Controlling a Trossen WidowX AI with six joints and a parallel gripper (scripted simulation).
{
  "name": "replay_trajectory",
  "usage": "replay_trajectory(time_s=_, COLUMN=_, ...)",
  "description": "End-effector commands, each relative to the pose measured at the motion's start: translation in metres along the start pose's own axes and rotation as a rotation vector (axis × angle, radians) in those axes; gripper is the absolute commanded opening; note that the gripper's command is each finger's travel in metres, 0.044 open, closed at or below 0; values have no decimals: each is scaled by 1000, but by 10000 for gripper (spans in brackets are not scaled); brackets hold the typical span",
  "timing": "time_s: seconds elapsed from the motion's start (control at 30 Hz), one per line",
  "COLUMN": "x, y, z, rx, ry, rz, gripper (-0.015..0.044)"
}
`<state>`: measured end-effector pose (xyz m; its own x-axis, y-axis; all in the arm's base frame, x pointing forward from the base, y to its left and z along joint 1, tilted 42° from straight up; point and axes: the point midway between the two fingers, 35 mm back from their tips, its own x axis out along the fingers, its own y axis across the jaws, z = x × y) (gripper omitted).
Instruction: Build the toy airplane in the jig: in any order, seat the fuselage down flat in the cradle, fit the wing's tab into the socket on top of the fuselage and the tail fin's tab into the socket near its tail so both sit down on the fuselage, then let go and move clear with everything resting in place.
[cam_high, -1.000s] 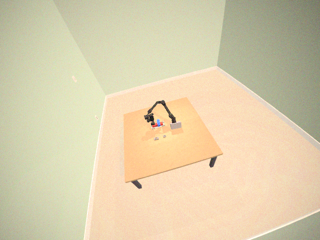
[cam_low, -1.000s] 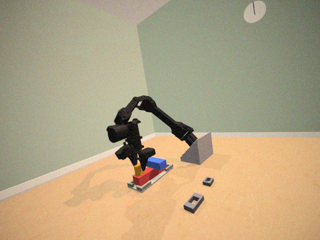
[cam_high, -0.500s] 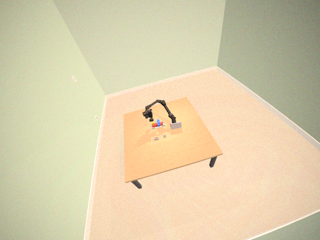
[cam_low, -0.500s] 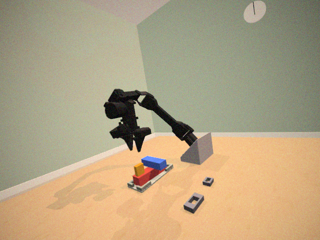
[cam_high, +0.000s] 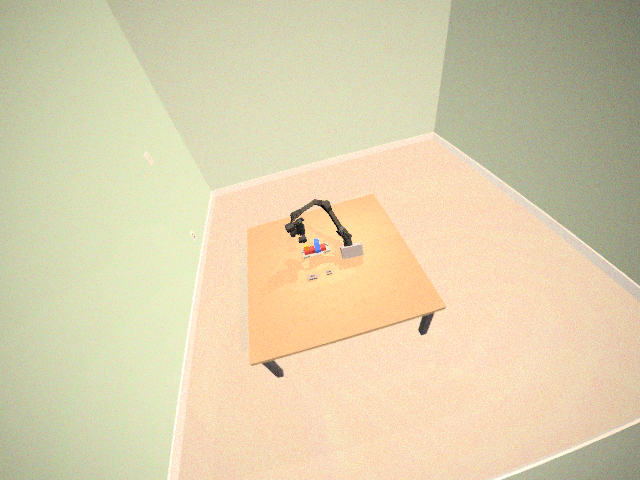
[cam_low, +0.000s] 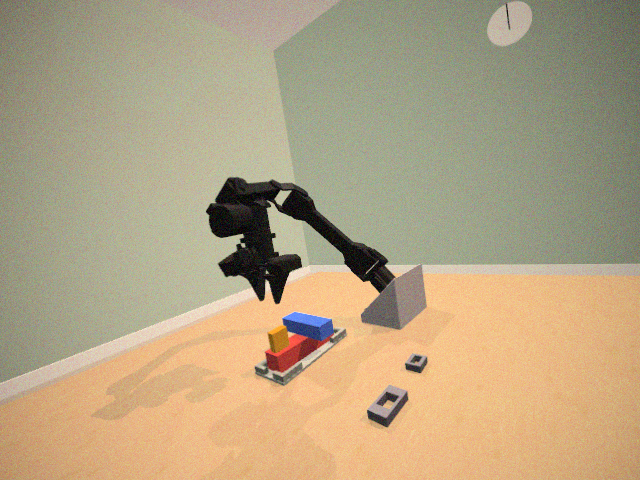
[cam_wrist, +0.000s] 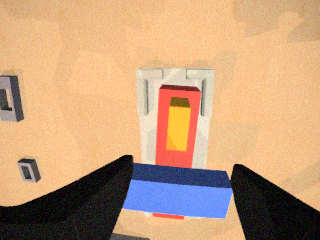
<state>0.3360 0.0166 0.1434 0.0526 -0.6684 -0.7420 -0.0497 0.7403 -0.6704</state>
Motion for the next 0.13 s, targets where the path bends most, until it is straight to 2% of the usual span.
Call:
replay_trajectory(time_s=0.0, x=0, y=0, z=0, rx=2, ry=4, rz=4, gripper=260)
replay_trajectory(time_s=0.1, x=0, y=0, z=0, rx=2, ry=4, rz=4, gripper=260)
